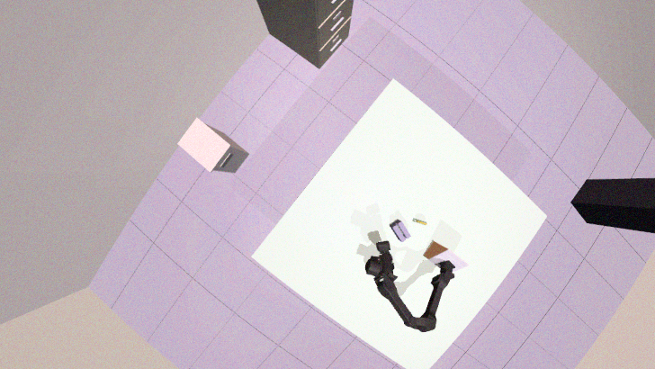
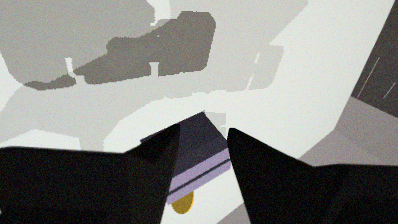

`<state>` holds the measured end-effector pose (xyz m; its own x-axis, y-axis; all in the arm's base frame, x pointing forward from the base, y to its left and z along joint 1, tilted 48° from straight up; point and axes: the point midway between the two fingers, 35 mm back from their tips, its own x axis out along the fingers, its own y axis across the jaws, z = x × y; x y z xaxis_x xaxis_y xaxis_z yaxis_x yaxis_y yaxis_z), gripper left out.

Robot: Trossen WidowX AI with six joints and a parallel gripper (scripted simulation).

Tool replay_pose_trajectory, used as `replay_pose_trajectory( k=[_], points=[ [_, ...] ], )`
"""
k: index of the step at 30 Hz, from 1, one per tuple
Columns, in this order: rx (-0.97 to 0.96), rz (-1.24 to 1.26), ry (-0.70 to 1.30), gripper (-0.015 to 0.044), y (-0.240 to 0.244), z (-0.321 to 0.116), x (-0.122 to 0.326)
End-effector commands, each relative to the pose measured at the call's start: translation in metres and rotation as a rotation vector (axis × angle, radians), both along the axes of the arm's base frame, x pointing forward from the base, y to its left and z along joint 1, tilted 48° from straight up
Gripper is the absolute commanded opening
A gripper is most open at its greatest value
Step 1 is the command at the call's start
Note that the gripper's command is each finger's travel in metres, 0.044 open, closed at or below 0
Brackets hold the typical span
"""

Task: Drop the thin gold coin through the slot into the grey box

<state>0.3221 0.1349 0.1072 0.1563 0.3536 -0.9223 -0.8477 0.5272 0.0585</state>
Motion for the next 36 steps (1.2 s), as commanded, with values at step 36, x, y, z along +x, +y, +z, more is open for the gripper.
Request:
replay_pose_trajectory(
  k=[36],
  points=[
    [0.441, -0.328, 0.55, 0.0161, -0.16, -0.187, -0.082]
  ],
)
